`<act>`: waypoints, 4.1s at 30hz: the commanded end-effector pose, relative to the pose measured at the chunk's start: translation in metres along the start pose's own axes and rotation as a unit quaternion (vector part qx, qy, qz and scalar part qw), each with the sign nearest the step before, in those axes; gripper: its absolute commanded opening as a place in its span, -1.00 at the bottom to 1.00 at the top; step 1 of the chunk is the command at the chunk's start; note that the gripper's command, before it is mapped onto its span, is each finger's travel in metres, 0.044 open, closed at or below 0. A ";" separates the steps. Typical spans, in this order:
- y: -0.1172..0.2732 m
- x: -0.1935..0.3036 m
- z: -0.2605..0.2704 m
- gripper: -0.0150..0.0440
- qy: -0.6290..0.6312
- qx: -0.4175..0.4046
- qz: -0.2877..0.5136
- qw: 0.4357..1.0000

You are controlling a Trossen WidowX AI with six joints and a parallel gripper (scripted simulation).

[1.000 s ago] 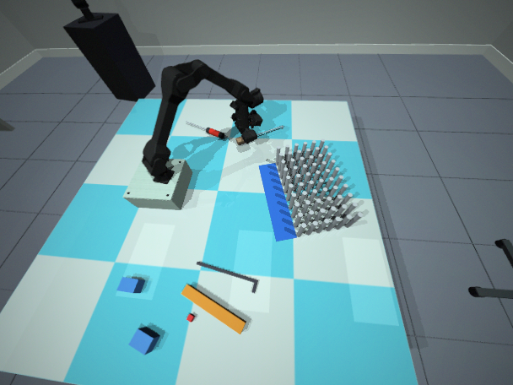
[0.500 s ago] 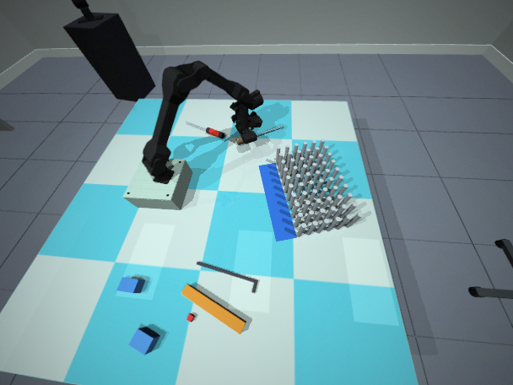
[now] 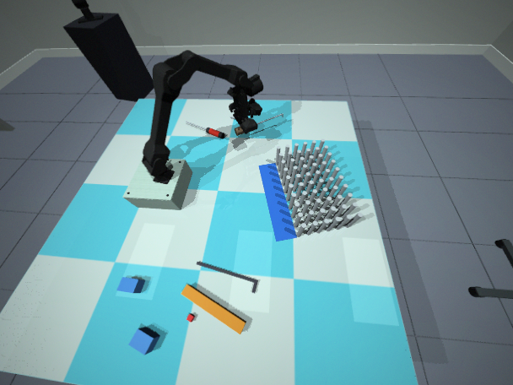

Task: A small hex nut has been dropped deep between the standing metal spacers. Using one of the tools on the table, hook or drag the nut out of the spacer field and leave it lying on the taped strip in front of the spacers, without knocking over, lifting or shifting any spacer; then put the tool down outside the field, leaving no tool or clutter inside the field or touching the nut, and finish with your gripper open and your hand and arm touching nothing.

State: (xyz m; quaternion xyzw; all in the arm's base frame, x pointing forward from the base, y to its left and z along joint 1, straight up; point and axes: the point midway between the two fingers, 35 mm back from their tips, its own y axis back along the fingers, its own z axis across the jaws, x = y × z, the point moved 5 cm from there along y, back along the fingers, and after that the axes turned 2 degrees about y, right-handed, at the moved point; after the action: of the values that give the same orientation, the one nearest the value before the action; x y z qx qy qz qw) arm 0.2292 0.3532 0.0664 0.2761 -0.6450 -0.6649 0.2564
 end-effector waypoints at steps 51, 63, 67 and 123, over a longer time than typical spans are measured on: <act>-0.062 0.002 -0.001 -0.49 0.225 0.000 0.007 0.974; -0.063 0.002 -0.001 -0.40 0.228 0.000 0.007 0.974; -0.063 0.002 -0.001 -0.05 0.228 0.000 0.007 0.974; 0.002 0.006 -0.004 1.00 -0.236 -0.044 -0.052 0.969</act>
State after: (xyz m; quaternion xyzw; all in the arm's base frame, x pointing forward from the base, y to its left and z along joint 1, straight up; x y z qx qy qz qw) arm 0.2288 0.3488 0.0703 0.2632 -0.6354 -0.6950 0.2096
